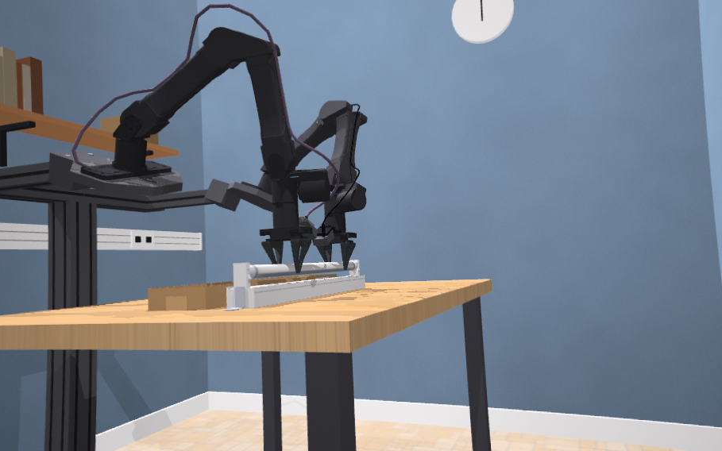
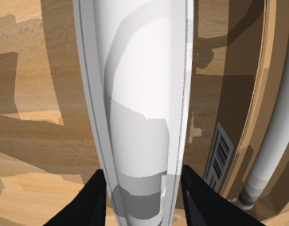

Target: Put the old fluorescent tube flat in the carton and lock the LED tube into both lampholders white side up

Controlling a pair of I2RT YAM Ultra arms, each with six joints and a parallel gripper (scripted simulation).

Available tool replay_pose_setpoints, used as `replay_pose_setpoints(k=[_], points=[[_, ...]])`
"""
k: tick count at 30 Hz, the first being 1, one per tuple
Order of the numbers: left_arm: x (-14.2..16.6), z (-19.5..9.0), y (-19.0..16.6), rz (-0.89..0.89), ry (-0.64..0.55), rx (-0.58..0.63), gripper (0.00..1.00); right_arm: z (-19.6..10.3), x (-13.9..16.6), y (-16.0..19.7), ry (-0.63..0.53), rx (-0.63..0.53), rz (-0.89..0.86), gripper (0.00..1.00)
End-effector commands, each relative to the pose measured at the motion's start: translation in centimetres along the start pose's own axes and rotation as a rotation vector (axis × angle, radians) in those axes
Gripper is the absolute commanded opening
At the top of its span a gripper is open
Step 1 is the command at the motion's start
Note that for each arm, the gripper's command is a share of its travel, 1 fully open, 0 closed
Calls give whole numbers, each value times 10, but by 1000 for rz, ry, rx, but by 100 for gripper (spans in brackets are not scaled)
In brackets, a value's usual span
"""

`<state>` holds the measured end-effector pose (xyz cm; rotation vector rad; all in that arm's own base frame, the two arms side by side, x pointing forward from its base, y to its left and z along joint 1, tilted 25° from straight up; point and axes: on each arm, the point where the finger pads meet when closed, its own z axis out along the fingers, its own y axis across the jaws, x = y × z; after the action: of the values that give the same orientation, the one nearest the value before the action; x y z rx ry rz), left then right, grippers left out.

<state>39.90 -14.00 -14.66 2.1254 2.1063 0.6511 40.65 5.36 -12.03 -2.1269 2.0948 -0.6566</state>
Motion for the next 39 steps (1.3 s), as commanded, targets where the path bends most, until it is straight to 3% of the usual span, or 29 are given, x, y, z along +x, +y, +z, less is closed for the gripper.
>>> replay_pose_setpoints(k=[1,17,18,39], points=[[-10,-8,9,-2,-25,-21,11,-5,-6,-3,-17,9,-14,49],[-6,-6,0,12,-13,3,11,-6,-7,-5,-17,11,-13,49],[-6,-6,0,12,-13,3,11,-6,-7,-5,-17,11,-13,11],[-4,-4,1,4,-12,5,11,-3,-4,-4,-14,5,-2,11]])
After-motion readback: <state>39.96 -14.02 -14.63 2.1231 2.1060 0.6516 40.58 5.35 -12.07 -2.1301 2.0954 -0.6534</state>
